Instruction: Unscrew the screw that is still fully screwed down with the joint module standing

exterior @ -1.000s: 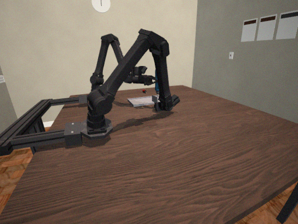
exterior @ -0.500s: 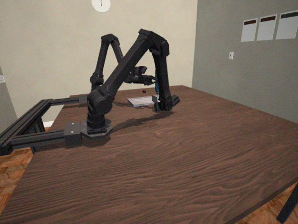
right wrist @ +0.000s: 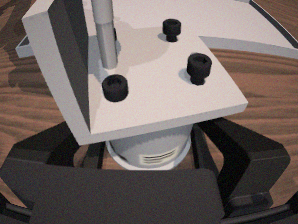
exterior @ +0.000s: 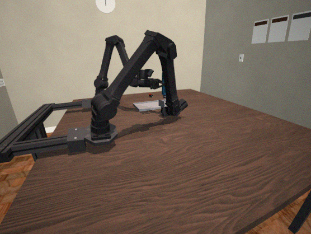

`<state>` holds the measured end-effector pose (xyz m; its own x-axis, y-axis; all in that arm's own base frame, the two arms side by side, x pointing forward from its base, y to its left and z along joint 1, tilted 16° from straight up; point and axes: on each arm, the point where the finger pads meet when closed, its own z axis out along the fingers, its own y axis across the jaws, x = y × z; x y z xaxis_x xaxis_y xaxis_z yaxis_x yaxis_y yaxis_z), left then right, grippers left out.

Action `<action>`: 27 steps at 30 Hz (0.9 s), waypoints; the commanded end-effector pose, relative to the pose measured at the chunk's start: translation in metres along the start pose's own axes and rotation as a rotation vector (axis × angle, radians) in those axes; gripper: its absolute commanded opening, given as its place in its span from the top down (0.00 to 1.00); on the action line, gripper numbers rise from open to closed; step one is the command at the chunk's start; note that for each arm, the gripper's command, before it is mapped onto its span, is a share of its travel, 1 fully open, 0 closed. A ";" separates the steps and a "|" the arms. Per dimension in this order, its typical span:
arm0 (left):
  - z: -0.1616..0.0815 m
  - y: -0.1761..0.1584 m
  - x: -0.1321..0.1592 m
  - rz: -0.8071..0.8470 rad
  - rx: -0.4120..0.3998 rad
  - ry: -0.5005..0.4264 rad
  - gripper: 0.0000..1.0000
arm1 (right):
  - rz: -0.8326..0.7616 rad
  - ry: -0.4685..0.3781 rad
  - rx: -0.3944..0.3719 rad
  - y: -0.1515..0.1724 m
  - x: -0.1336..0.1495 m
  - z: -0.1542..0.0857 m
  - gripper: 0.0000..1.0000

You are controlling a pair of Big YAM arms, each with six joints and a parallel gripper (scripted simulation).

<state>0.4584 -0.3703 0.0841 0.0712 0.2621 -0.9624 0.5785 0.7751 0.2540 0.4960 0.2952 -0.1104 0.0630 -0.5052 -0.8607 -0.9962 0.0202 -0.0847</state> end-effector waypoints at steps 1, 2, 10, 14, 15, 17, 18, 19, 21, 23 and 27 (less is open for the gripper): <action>0.010 0.009 -0.042 0.005 -0.020 -0.102 0.58 | -0.023 -0.009 0.014 -0.011 -0.009 0.000 0.41; 0.010 0.009 -0.042 0.005 -0.020 -0.102 0.58 | -0.023 -0.009 0.014 -0.011 -0.009 0.000 0.41; 0.011 0.009 -0.044 0.005 -0.020 -0.105 0.58 | -0.023 -0.009 0.014 -0.011 -0.009 0.000 0.41; 0.011 0.009 -0.044 0.005 -0.020 -0.105 0.58 | -0.023 -0.009 0.014 -0.011 -0.009 0.000 0.41; 0.011 0.009 -0.044 0.005 -0.020 -0.105 0.58 | -0.023 -0.009 0.014 -0.011 -0.009 0.000 0.41; 0.011 0.009 -0.044 0.005 -0.020 -0.105 0.58 | -0.023 -0.009 0.014 -0.011 -0.009 0.000 0.41; 0.011 0.009 -0.044 0.005 -0.020 -0.105 0.58 | -0.023 -0.009 0.014 -0.011 -0.009 0.000 0.41; 0.011 0.009 -0.044 0.005 -0.020 -0.105 0.58 | -0.023 -0.009 0.014 -0.011 -0.009 0.000 0.41; 0.011 0.009 -0.044 0.005 -0.020 -0.105 0.58 | -0.023 -0.009 0.014 -0.011 -0.009 0.000 0.41; 0.011 0.009 -0.044 0.005 -0.020 -0.105 0.58 | -0.023 -0.009 0.014 -0.011 -0.009 0.000 0.41; 0.011 0.009 -0.045 0.005 -0.020 -0.108 0.58 | -0.023 -0.009 0.014 -0.011 -0.009 0.000 0.41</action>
<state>0.4584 -0.3703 0.0841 0.0713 0.2623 -0.9624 0.5785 0.7751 0.2541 0.4960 0.2952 -0.1104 0.0630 -0.5052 -0.8607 -0.9962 0.0202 -0.0847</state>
